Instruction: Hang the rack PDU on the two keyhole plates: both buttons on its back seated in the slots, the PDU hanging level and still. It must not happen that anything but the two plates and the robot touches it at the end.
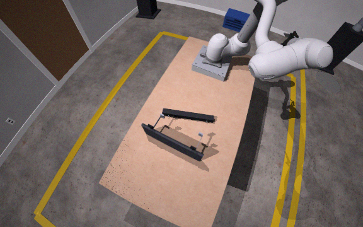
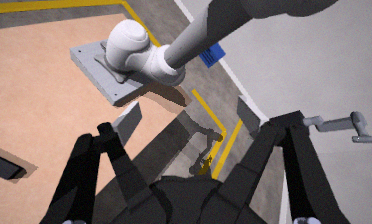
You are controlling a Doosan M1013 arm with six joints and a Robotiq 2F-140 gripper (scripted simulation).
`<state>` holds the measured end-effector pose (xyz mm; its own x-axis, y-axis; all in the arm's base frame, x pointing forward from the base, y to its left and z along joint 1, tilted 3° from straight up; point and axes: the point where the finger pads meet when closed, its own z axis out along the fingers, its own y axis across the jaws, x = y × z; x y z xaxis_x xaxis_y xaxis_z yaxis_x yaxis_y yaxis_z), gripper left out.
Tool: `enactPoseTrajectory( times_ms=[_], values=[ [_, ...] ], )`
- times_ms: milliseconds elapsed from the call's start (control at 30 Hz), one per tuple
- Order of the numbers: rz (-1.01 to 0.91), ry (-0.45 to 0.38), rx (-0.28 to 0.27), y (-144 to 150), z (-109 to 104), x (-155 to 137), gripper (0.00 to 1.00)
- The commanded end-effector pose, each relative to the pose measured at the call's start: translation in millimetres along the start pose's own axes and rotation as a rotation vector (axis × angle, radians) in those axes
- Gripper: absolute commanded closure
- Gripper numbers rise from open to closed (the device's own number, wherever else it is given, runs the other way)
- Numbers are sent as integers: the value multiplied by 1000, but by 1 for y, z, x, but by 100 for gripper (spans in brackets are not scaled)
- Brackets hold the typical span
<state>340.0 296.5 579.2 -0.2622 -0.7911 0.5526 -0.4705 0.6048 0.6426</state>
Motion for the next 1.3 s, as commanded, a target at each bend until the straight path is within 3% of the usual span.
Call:
enactPoseTrajectory(
  times_ms=[0, 133, 167, 233, 300, 367, 433, 500, 533, 567, 700, 733, 800, 867, 900, 967, 1000, 1167, 1267],
  values=[
    [242, -139, -4, -54, -3, -26, 0],
    [468, -262, -20, -112, -8, -45, 0],
    [529, -293, -29, -139, -11, -51, 0],
    [625, -347, -36, -147, -12, -53, 0],
    [625, -347, -36, -147, -12, -53, 0],
    [840, -459, -71, -215, -19, -61, 0],
    [923, -504, -82, -228, -20, -62, 0],
    [1043, -567, -107, -270, -24, -62, 0],
    [1077, -586, -113, -272, -24, -62, 0],
    [1163, -630, -135, -305, -26, -59, 0],
    [1373, -744, -187, -359, -30, -52, 0],
    [1449, -785, -213, -389, -31, -45, 0],
    [1558, -846, -249, -420, -32, -36, 0],
    [1558, -846, -249, -420, -32, -36, 0],
    [1718, -939, -305, -468, -32, -21, 0],
    [1744, -954, -313, -472, -32, -20, 0],
    [1838, -1012, -353, -502, -32, -7, 0],
    [2067, -1163, -468, -574, -27, 30, 0],
    [2107, -1192, -492, -587, -26, 38, 0]
  ],
)
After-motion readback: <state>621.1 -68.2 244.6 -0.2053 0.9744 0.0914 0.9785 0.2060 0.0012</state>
